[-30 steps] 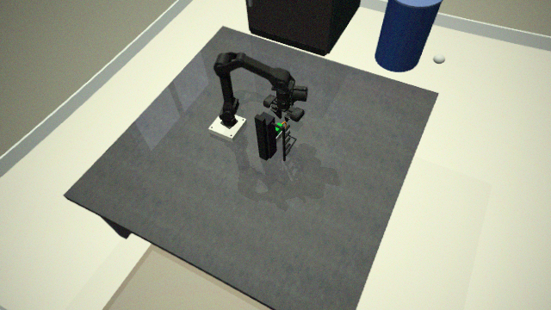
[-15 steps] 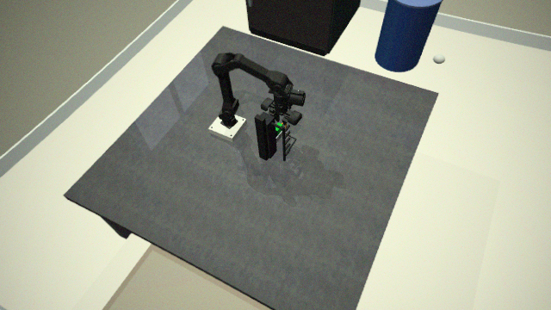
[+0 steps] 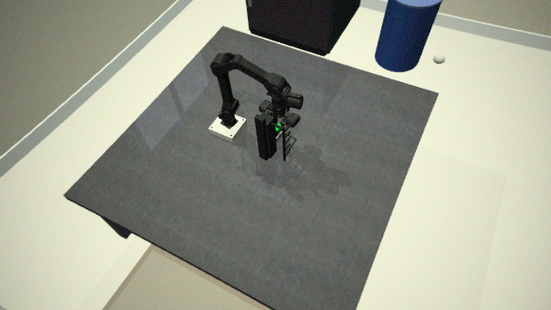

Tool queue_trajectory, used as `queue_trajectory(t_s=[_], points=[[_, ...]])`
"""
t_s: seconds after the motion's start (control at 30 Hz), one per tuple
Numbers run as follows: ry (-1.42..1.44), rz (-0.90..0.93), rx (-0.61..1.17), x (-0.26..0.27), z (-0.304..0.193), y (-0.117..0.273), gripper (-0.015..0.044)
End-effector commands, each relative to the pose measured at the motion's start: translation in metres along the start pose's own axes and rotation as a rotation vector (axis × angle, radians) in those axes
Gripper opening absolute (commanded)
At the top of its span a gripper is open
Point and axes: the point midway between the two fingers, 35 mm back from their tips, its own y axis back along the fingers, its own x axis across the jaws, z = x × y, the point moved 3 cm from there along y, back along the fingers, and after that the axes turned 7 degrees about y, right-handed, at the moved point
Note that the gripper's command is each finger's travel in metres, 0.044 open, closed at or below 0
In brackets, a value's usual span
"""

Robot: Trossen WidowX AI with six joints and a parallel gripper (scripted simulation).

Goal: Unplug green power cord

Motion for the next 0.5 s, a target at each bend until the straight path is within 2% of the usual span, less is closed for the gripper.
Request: queue_trajectory(t_s=[0.0, 0.23, 0.3, 0.47], points=[[0.004, 0.005, -0.002, 0.0011, -0.0002, -0.0065, 0.0160], [0.004, 0.005, -0.002, 0.0012, -0.0002, -0.0106, 0.0160], [0.000, 0.001, 0.000, 0.0005, -0.0003, -0.0078, 0.0108], [0.000, 0.001, 0.000, 0.0005, -0.0003, -0.0078, 0.0074]])
